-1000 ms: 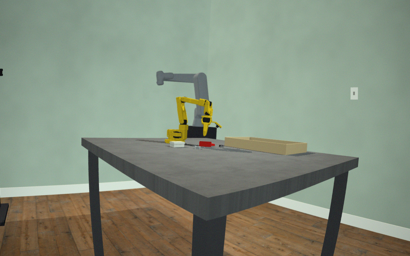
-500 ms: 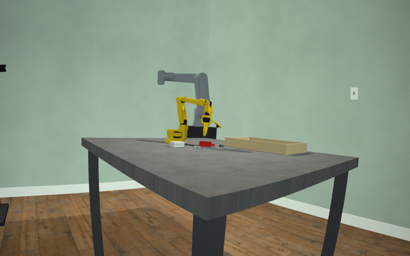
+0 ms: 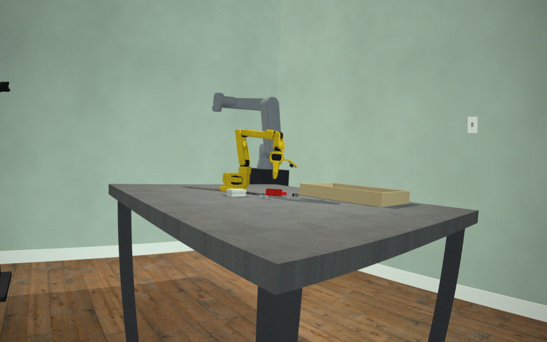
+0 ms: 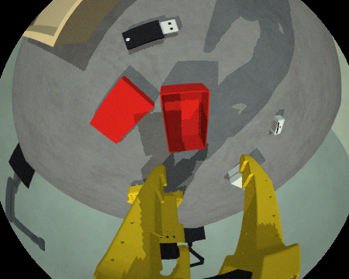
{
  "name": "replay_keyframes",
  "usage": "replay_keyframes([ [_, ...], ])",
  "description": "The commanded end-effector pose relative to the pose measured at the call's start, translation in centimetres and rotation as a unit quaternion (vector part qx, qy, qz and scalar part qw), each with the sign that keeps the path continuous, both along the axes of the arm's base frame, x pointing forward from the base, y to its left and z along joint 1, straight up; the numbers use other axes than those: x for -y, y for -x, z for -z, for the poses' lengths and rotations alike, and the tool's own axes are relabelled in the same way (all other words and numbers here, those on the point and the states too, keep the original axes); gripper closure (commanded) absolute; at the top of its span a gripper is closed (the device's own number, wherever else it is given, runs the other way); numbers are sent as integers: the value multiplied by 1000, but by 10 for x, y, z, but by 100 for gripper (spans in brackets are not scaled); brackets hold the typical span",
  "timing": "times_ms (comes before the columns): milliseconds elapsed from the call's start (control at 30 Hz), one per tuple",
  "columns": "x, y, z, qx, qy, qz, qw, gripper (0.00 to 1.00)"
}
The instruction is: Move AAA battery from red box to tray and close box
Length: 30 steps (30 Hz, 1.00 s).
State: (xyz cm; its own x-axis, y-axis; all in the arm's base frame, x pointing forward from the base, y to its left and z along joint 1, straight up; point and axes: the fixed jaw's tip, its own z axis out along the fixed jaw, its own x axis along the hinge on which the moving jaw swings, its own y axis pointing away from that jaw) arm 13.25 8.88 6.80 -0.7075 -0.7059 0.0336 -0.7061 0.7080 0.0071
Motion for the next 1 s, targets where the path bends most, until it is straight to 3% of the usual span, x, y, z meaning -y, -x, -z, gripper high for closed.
replay_keyframes([
  [0, -2, -6, -8, 14, -9, -1, 1000, 71],
  [967, -1, -4, -5, 15, -9, -1, 1000, 71],
])
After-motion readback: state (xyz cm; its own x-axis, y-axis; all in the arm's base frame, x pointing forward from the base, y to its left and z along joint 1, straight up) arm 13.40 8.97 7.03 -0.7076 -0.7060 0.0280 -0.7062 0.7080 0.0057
